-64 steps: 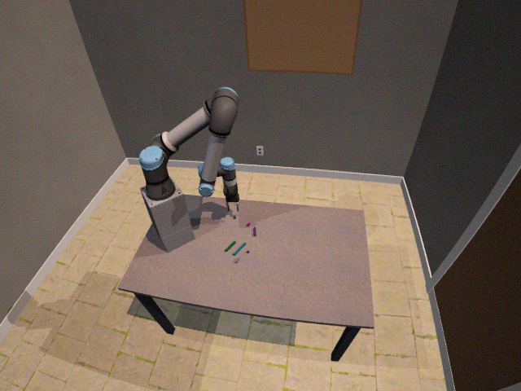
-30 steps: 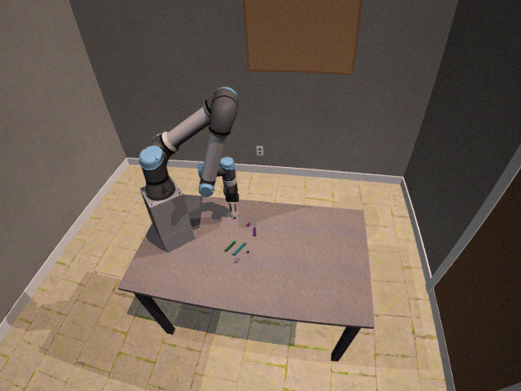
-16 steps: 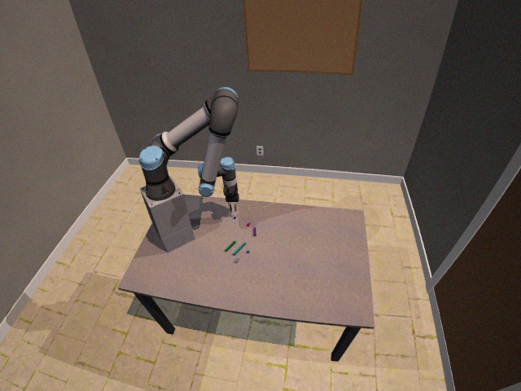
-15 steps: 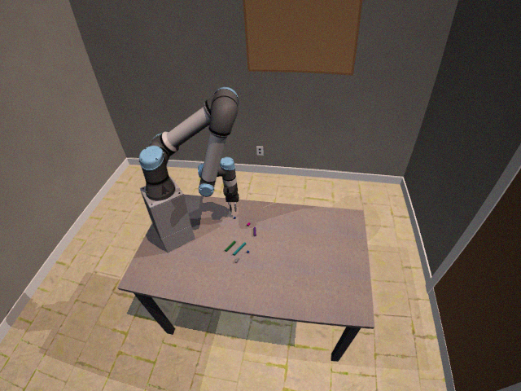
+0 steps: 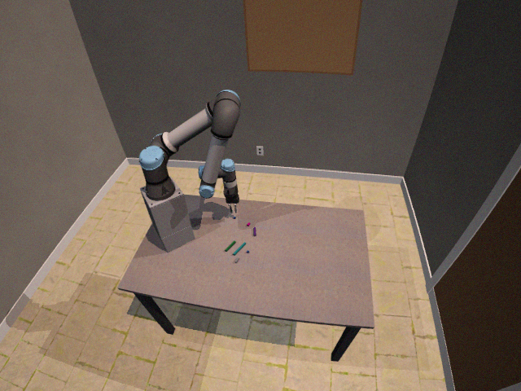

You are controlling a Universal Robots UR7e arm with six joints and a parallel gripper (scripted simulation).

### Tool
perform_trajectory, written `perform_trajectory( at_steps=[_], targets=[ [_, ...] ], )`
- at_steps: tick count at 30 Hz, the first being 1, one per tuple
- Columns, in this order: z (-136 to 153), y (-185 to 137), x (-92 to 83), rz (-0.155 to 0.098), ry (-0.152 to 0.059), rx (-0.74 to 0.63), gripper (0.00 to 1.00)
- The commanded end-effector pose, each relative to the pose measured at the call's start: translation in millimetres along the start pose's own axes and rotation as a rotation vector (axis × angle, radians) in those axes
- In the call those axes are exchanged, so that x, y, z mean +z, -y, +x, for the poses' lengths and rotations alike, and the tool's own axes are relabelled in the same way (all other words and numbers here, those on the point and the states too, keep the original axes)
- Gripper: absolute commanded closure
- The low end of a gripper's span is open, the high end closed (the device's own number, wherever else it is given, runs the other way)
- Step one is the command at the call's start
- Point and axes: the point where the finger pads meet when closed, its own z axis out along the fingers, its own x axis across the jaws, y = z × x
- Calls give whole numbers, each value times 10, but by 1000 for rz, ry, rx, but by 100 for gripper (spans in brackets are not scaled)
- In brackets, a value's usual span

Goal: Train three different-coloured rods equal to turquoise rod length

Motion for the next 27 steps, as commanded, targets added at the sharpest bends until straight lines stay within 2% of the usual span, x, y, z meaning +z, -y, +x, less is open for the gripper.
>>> perform_trajectory(
  at_steps=[1,27],
  targets=[
    [-4,1,72,0,1,0,46],
    [-8,10,371,0,1,0,46]
  ],
)
